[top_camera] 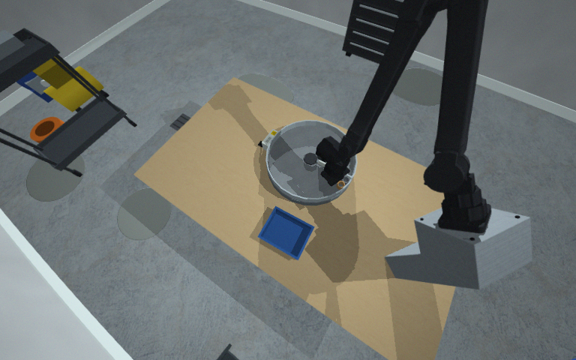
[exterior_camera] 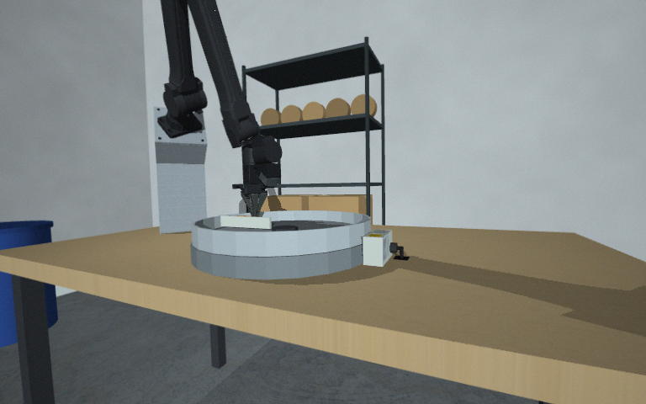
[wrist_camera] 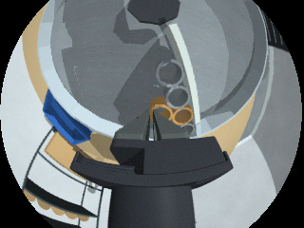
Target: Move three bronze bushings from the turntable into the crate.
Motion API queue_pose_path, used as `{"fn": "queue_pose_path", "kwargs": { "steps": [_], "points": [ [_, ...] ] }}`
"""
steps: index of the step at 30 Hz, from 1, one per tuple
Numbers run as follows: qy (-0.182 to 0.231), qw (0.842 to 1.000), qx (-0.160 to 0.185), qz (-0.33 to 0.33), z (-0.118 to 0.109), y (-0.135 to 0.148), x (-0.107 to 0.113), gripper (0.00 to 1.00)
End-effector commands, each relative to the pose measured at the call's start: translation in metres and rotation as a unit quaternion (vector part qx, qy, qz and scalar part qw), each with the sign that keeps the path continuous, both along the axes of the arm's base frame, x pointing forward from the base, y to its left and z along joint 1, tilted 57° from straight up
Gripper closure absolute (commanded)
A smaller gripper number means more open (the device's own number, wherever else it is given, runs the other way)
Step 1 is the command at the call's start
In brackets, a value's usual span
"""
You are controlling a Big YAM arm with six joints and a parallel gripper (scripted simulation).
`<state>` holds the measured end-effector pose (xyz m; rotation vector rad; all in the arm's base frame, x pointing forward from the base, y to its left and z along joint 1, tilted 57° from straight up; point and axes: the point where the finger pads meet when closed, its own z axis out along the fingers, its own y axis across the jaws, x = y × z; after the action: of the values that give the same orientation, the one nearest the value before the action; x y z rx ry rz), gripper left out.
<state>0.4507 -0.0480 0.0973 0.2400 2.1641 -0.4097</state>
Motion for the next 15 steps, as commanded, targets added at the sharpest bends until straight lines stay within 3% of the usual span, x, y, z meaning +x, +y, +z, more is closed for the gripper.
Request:
{"fn": "queue_pose_path", "kwargs": {
  "steps": [1,9,15],
  "points": [
    [-0.004,1.000,-0.004,-0.002,0.004,-0.002,-0.002,1.00],
    [-0.002,1.000,0.001,0.002,0.009,0.010,-0.015,1.00],
    [-0.004,1.000,0.002,0.002,0.026,0.020,-0.034,1.00]
  ]
}}
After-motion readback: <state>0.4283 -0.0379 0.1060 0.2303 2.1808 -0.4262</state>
